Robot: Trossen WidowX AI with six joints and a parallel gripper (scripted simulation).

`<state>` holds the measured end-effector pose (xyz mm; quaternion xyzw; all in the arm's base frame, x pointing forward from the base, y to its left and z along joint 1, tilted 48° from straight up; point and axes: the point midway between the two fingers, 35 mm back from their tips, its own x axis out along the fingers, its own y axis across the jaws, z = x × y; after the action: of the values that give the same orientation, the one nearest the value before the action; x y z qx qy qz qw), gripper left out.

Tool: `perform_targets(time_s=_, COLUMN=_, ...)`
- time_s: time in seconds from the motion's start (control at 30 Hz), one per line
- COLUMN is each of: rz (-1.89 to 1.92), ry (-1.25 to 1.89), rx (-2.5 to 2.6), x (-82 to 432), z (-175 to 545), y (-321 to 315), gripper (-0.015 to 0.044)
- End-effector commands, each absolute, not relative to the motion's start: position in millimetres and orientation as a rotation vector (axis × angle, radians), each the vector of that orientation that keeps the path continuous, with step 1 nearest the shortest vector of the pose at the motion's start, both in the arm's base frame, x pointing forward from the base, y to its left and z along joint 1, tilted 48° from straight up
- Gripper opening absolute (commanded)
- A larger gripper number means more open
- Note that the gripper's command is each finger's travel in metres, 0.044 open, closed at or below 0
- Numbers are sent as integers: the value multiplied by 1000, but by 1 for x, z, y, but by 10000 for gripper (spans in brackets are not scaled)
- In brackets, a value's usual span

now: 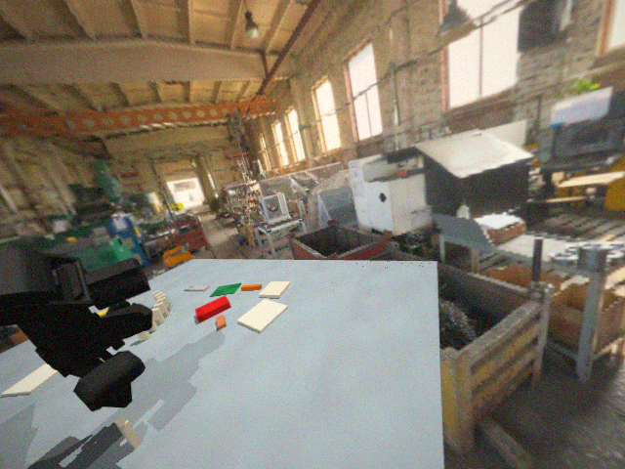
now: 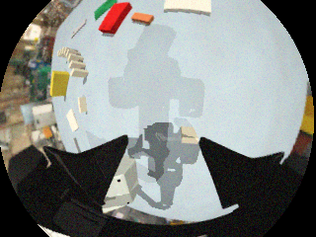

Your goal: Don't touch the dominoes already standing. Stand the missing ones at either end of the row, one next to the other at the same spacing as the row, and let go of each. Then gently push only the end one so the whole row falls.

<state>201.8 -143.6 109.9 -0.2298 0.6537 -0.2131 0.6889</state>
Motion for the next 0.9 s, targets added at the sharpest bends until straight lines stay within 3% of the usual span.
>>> perform_targets(time_s=0.0, rz=-646, ry=1479, rx=-662, x=190, z=147, y=-146, gripper=440)
perform_targets(time_s=0.87, rz=-648, ry=1478, rx=-664, x=190, z=103, y=-195, gripper=440)
